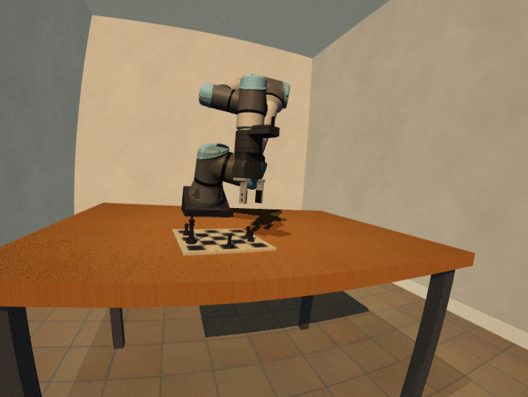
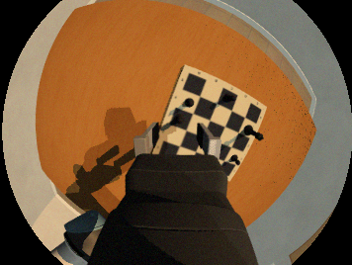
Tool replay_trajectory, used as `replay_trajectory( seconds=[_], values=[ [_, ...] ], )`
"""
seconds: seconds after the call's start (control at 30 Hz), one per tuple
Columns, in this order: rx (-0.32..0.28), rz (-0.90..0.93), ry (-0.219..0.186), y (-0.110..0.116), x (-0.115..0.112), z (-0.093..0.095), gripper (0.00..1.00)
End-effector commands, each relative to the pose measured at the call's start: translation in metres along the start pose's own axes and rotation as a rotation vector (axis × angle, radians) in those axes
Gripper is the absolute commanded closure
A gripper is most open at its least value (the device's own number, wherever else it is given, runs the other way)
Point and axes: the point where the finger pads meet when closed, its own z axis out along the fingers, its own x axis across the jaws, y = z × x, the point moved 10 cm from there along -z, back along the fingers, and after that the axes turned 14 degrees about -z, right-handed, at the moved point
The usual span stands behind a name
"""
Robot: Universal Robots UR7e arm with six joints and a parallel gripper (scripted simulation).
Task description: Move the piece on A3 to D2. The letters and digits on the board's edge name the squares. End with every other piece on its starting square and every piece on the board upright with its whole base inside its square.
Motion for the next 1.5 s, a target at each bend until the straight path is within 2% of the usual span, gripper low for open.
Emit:
replay_trajectory(
  seconds=[0.0,0.6,0.63,1.47],
  values=[
    [-0.004,0.073,0.004,0.0007,0.0011,0.0008,0.0],
    [-0.004,0.126,0.004,0.0019,0.002,0.0016,0.0],
    [-0.004,0.126,0.004,0.0019,0.002,0.0016,0.32],
    [-0.004,0.126,0.004,0.0019,0.002,0.0016,0.32]
  ],
)
